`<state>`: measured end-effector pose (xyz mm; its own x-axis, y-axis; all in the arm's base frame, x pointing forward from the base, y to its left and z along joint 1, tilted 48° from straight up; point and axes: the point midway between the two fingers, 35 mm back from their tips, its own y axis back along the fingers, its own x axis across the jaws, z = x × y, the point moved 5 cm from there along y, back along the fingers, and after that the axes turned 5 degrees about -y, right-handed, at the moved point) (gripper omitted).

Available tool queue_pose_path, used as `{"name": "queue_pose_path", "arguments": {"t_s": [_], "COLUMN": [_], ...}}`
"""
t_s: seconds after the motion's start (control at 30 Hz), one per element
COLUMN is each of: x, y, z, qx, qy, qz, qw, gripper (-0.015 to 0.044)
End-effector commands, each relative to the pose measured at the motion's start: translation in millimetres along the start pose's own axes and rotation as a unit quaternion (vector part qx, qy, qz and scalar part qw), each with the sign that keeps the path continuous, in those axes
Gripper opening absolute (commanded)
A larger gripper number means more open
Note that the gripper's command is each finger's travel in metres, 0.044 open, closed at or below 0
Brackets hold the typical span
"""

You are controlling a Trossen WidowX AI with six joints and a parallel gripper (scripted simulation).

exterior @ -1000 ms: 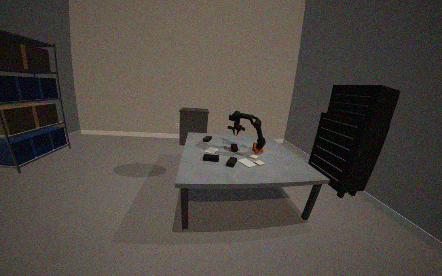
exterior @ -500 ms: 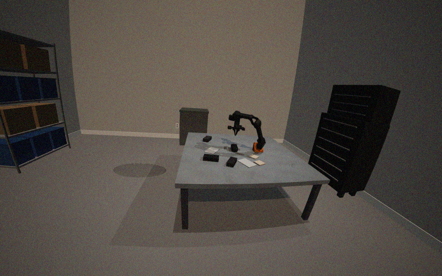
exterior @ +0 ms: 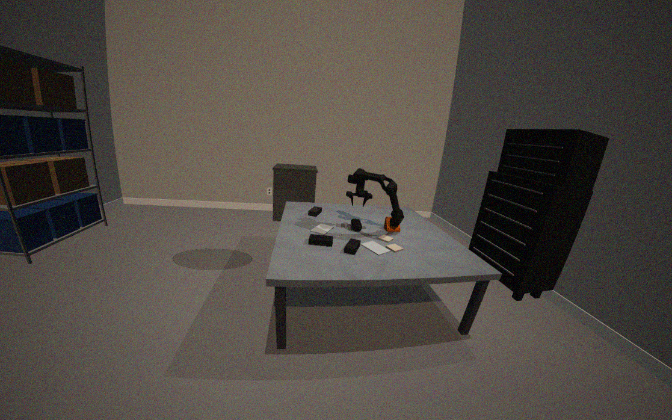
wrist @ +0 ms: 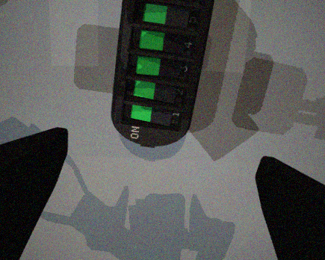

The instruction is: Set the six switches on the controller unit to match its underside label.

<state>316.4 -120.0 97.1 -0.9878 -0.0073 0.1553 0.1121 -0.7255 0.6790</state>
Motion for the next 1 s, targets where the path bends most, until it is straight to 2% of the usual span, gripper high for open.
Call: {"name": "queue_pose_path", "arguments": {"t_s": [0.0,0.03,0.6,0.77,0.97], "x": [0,0,34,49,49], "y": [0,0,-82,-104,-105], "z": [0,0,12,15,15], "qx": [0.000,0.000,0.002,0.002,0.002], "qy": [0.000,0.000,0.003,0.004,0.004], "qz": [0.000,0.000,0.003,0.004,0.004], "qw": [1.000,1.000,1.000,1.000,1.000], "gripper": [0.0440,0.0440,0.0000,0.0000,0.0000]}}
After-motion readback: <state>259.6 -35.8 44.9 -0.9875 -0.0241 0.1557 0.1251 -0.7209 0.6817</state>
